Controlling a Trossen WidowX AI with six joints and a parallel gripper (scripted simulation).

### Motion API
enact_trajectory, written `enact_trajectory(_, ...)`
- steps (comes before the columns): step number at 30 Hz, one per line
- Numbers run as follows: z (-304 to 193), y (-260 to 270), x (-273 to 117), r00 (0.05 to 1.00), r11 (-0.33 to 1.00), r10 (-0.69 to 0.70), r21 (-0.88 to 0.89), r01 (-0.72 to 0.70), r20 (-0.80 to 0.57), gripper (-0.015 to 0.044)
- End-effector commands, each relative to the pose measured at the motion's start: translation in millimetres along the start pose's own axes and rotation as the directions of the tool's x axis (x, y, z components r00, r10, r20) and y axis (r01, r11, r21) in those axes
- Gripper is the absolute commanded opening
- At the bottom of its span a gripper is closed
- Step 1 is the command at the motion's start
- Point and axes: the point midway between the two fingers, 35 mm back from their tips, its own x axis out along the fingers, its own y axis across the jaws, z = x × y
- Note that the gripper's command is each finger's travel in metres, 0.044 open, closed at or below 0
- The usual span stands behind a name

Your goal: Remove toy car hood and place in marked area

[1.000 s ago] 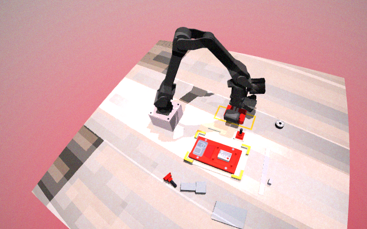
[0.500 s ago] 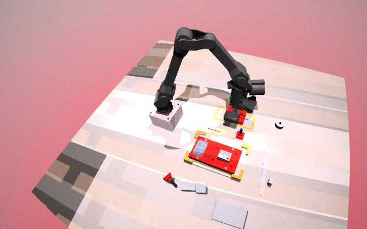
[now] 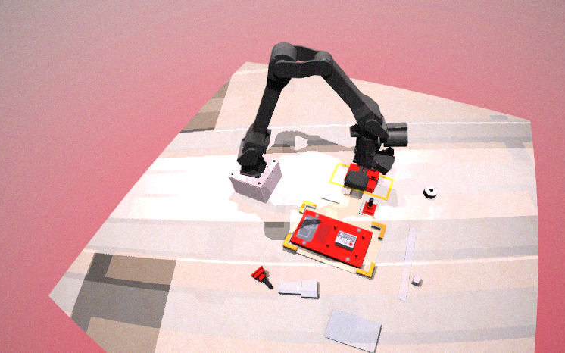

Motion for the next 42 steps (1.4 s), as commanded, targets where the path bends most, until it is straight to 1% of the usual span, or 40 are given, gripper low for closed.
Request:
enact_trajectory(1, 0.1, 0.0, -0.3, 1.000, 1.000, 0.000, 0.000, 0.000, 0.000, 0.0394)
enact_trajectory(3, 0.4, 0.2, -2.6, 1.000, 1.000, 0.000, 0.000, 0.000, 0.000, 0.0440)
enact_trajectory(7, 2.3, 1.1, -28.6, 1.000, 1.000, -0.002, 0.000, 0.002, 0.001, 0.0440)
enact_trajectory(10, 1.3, 1.1, -63.0, 1.000, 1.000, -0.005, 0.000, 0.005, 0.001, 0.0440)
enact_trajectory(12, 0.4, 0.8, -72.7, 1.000, 1.000, -0.006, 0.000, 0.006, 0.001, 0.0440)
enact_trajectory(42, 0.4, 0.8, -72.7, 1.000, 1.000, -0.006, 0.000, 0.006, 0.001, 0.0440)
